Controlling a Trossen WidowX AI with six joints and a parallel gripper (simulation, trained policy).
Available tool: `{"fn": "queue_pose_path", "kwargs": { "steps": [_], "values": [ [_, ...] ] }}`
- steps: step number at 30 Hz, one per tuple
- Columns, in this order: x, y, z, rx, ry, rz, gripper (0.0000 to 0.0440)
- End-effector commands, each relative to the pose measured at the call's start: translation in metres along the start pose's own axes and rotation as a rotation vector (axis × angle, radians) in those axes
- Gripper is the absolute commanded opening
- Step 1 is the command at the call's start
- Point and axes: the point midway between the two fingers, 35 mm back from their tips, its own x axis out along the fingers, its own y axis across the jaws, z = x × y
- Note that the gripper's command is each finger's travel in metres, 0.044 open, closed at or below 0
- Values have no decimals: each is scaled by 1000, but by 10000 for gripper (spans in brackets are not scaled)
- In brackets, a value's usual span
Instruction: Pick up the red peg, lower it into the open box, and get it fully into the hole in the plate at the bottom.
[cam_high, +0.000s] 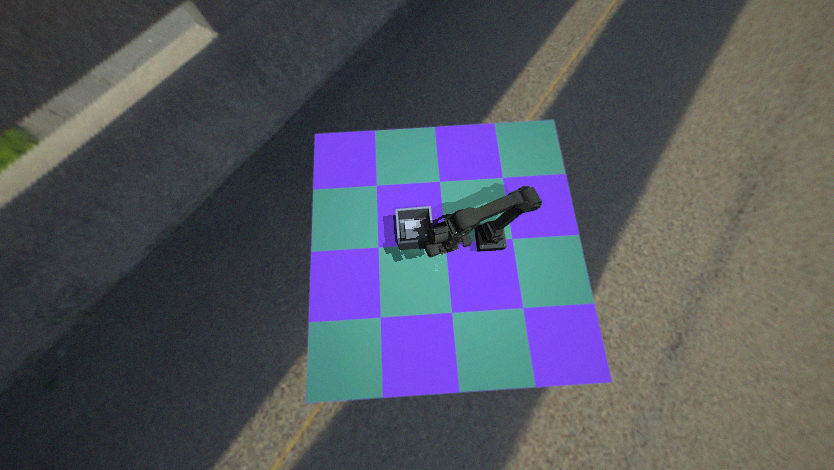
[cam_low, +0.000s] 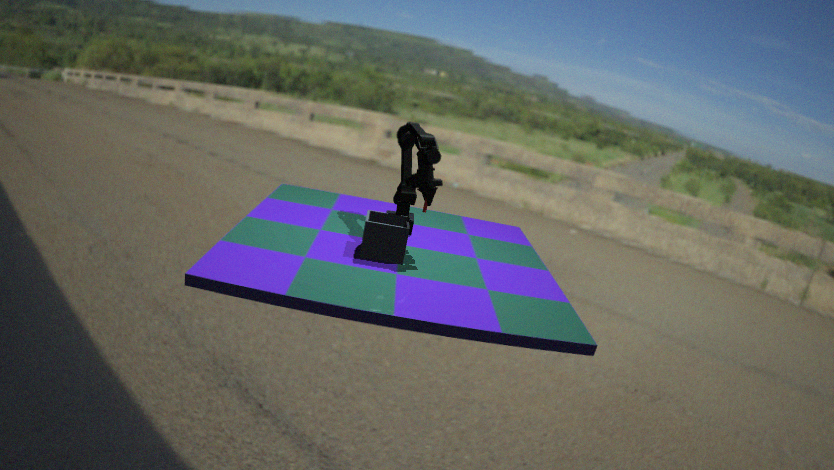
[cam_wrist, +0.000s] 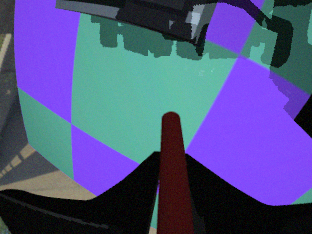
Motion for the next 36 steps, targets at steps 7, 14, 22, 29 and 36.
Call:
{"fn": "queue_pose_path", "kwargs": {
  "steps": [7,14,22,29,36],
  "values": [
    [-14,6,35,17,-84,-8,0],
    [-16,8,57,35,-114,-33,0],
    [-16,12,80,54,-132,-61,0],
    [-14,15,98,65,-137,-82,0],
    [-9,19,115,70,-132,-100,0]
  ]
}}
